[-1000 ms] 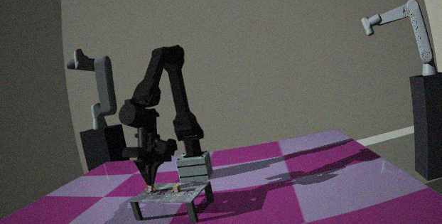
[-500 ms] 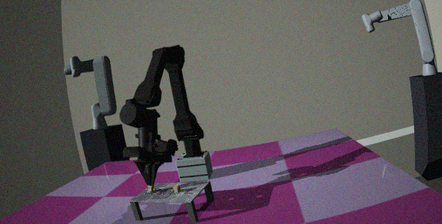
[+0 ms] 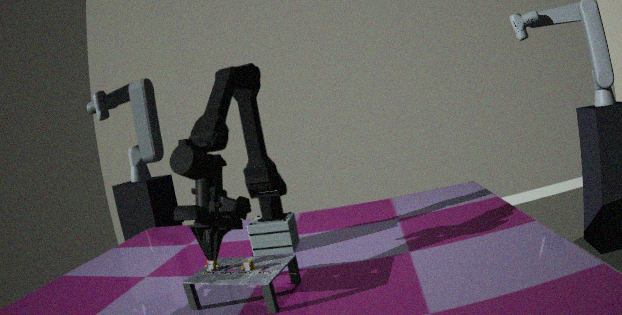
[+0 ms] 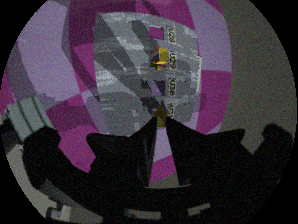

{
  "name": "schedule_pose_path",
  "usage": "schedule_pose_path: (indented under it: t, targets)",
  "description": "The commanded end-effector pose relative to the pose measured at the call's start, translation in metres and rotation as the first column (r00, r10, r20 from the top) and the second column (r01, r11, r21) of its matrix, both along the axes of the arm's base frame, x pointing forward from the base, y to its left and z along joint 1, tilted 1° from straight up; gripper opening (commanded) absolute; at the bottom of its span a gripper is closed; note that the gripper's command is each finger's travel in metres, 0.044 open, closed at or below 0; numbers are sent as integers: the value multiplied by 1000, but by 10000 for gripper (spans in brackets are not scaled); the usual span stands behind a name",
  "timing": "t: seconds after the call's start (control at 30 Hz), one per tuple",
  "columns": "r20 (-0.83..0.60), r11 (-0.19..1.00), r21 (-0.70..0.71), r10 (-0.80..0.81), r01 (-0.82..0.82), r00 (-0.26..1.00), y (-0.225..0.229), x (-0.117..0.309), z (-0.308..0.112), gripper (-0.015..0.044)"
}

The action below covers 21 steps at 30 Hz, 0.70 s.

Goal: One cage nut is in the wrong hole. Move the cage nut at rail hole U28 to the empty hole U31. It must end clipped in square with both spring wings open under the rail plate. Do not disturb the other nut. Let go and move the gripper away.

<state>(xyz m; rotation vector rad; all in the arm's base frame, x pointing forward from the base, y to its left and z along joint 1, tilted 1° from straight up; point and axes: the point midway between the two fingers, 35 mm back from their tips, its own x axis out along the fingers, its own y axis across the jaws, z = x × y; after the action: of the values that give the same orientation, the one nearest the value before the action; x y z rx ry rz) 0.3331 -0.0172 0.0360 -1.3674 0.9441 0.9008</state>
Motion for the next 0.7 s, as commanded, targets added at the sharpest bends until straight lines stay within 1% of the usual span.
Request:
schedule_pose_path:
  t: [0.0,0.67]
  targets:
    - [10,1000,4,1,-1,1000,1,0,0,35]
    - [26,1000,4,1,-1,1000,1,-2,-1,35]
